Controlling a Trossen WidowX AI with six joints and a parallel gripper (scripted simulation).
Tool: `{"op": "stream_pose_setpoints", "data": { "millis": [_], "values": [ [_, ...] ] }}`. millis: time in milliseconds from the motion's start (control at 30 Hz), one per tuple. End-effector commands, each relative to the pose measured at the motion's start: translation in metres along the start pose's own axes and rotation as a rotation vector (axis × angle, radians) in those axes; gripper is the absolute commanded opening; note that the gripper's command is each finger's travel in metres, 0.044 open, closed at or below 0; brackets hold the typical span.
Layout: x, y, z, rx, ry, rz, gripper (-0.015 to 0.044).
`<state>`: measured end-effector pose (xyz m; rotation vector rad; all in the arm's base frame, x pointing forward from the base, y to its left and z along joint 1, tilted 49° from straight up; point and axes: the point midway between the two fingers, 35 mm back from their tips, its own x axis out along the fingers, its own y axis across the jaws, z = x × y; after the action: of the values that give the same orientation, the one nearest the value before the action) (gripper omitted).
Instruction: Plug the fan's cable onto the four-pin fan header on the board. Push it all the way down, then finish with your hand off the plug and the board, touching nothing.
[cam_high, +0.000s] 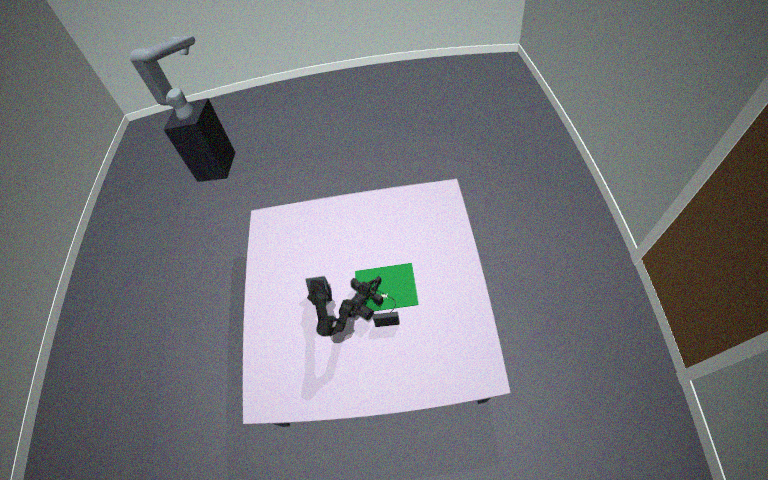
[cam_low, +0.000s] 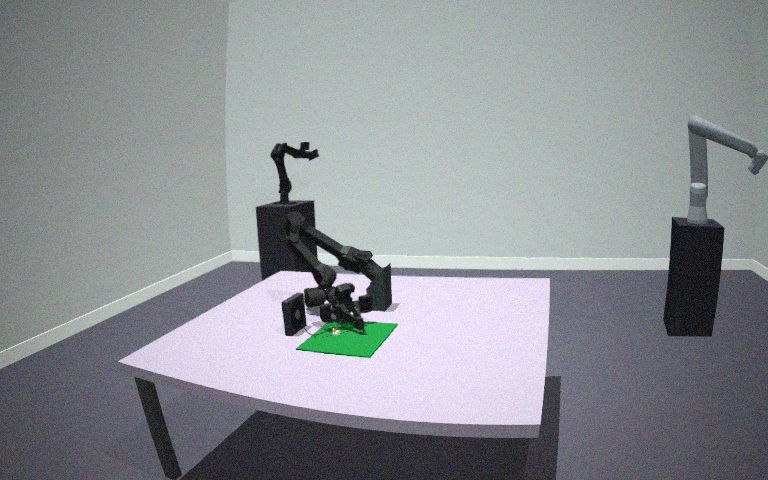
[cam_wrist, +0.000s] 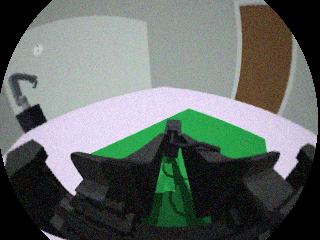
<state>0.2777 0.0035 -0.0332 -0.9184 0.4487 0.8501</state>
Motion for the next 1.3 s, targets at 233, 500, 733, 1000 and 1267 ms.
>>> {"op": "stream_pose_setpoints", "data": {
  "millis": [233, 500, 733, 1000, 1267],
  "values": [
    [0.003, -0.001, -0.009, -0.003, -0.004, 0.000, 0.0000],
    [0.004, -0.002, -0.016, -0.003, -0.004, 0.000, 0.0000],
    [0.003, 0.000, -0.016, 0.001, 0.000, 0.002, 0.0000],
    [0.003, 0.000, -0.016, 0.001, 0.000, 0.002, 0.0000],
    [0.003, 0.000, -0.016, 0.001, 0.000, 0.002, 0.0000]
  ]
}}
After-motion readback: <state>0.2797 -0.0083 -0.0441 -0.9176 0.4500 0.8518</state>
